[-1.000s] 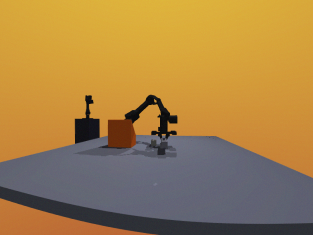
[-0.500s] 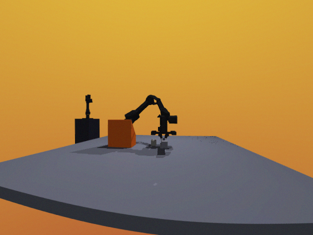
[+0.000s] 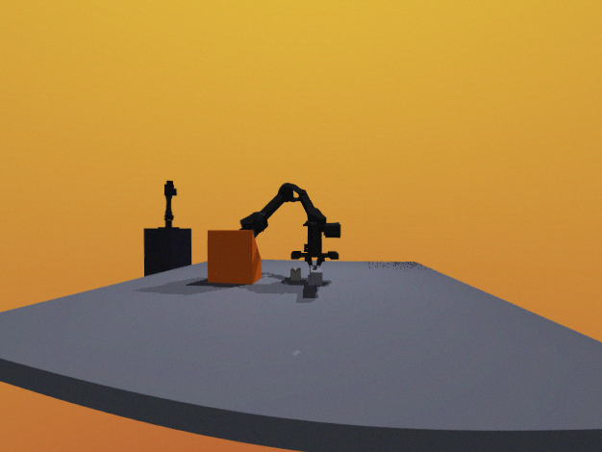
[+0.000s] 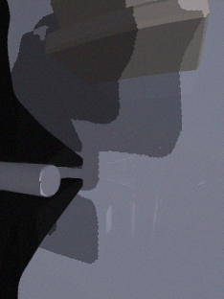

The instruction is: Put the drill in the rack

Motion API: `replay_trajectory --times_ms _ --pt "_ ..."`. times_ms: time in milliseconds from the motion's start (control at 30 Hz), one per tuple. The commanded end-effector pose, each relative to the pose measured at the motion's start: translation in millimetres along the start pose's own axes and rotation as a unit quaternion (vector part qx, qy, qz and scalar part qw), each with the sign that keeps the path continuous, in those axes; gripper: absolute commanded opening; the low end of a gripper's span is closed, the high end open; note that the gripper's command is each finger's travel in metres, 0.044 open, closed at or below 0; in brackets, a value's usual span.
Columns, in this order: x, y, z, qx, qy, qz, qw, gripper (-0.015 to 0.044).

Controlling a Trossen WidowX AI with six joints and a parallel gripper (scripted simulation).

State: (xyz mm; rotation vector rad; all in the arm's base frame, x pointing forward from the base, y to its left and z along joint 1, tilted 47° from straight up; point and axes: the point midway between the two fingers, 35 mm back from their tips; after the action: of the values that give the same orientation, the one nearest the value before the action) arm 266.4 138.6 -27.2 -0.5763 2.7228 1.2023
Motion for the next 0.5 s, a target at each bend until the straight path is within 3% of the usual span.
replay_trajectory --times_ms 0,367,467 --pt "-1 6 0 -0.002 -0.002 0.0 1.0 0.0" --pt "-4 22 0 -0.002 -0.002 0.0 1.0 0.0" --pt "-4 18 0 -0.001 -0.001 0.0 1.0 0.0079"
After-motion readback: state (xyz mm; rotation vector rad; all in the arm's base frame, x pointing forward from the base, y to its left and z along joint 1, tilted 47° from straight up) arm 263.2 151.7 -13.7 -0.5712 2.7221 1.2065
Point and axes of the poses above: the point midway between the two fingers, 35 mm back from their tips, its own z axis out along the fingers, its own x axis across the jaws, y = z × x, and after that the axes turned 13 degrees about -z, right-handed
